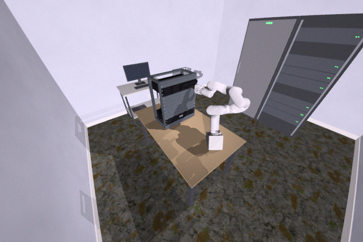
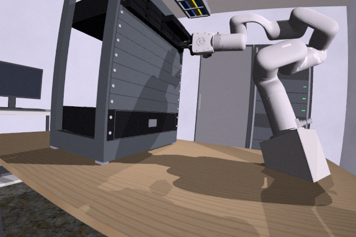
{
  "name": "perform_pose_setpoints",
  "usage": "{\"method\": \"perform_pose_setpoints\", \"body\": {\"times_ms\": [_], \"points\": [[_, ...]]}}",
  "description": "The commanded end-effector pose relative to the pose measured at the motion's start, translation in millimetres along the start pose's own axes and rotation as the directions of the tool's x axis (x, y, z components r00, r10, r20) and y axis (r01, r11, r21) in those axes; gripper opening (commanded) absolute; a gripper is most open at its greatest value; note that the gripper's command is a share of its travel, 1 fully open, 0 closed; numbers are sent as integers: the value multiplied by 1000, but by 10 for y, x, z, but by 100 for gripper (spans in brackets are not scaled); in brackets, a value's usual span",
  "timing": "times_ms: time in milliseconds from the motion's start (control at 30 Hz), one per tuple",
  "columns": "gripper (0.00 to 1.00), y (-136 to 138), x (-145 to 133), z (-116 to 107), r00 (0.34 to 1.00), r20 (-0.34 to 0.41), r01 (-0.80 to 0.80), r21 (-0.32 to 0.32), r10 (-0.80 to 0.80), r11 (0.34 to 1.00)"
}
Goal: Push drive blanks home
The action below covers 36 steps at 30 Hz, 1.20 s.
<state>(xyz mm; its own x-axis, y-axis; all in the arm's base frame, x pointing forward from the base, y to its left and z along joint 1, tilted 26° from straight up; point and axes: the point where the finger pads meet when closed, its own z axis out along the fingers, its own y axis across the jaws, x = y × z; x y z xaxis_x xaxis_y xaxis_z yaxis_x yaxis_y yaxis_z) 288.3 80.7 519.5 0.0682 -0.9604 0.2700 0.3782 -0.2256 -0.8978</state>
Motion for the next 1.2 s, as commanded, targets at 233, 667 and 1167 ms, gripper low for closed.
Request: {"method": "perform_pose_setpoints", "body": {"times_ms": [233,667,1167], "points": [[0,-15,8,-115,1000,-3,-1,5,1,1000],[0,-11,7,-725,1000,-3,-1,5,1,1000],[0,-9,6,-950,1000,-3,-1,5,1,1000]]}}
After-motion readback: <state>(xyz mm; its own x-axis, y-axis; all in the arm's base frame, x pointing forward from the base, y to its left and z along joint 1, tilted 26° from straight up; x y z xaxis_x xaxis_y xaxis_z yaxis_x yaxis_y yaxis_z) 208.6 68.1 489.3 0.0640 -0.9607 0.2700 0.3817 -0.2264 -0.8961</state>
